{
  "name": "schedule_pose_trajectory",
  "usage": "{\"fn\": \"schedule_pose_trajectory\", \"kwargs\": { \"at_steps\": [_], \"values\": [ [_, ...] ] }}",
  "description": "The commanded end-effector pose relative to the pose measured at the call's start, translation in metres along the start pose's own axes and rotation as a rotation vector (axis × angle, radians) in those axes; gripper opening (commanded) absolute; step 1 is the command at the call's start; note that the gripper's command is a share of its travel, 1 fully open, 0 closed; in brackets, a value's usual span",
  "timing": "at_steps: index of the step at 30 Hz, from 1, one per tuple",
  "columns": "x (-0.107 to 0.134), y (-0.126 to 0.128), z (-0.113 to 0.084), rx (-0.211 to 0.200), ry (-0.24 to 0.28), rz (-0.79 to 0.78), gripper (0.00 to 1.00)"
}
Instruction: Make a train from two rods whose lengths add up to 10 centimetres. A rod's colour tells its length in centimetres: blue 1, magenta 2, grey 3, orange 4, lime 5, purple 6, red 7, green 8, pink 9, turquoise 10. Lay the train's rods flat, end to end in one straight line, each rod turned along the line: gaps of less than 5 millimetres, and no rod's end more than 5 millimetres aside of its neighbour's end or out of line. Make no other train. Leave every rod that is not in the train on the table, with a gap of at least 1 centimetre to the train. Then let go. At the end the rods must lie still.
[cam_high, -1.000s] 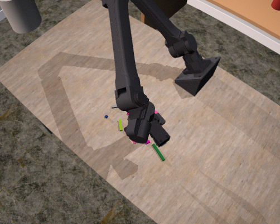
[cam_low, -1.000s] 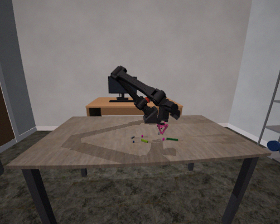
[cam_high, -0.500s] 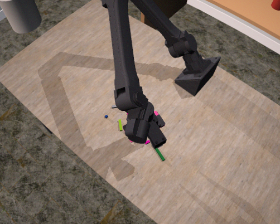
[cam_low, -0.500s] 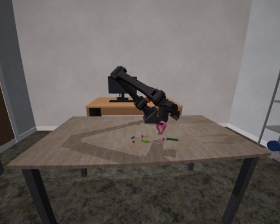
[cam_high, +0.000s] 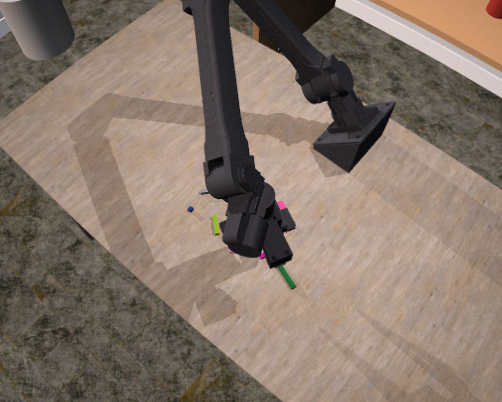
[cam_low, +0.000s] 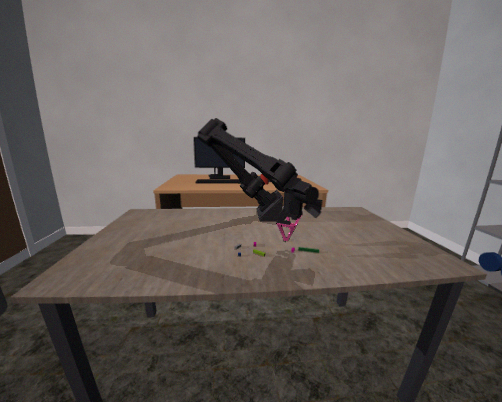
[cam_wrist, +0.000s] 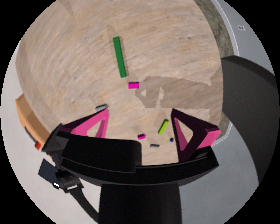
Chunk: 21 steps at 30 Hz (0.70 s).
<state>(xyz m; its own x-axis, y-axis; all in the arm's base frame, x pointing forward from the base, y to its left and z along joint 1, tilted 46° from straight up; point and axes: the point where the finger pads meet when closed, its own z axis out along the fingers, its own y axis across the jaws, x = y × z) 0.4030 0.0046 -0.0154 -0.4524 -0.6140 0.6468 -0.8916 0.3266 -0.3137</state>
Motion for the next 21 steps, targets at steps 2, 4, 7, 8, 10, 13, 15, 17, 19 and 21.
{"fn": "schedule_pose_trajectory", "kwargs": {
  "at_steps": [2,4,7,8,10,13,15,17,19,21],
  "values": [
    [-0.0083,-0.0238,-0.0278,0.043,-0.045,0.092,1.00],
    [-0.0067,-0.0247,-0.0258,0.039,-0.043,0.097,1.00],
    [-0.0063,-0.0249,-0.0252,0.037,-0.042,0.097,1.00],
    [-0.0064,-0.0249,-0.0251,0.037,-0.042,0.097,1.00],
    [-0.0015,-0.0295,-0.0215,0.029,-0.039,0.202,1.00],
    [-0.0037,-0.0278,-0.0226,0.032,-0.040,0.195,1.00],
    [-0.0037,-0.0278,-0.0225,0.032,-0.040,0.195,1.00],
    [-0.0037,-0.0278,-0.0225,0.032,-0.040,0.195,1.00],
    [-0.0037,-0.0278,-0.0225,0.032,-0.040,0.195,1.00],
    [-0.0037,-0.0278,-0.0225,0.032,-0.040,0.195,1.00]
  ]
}}
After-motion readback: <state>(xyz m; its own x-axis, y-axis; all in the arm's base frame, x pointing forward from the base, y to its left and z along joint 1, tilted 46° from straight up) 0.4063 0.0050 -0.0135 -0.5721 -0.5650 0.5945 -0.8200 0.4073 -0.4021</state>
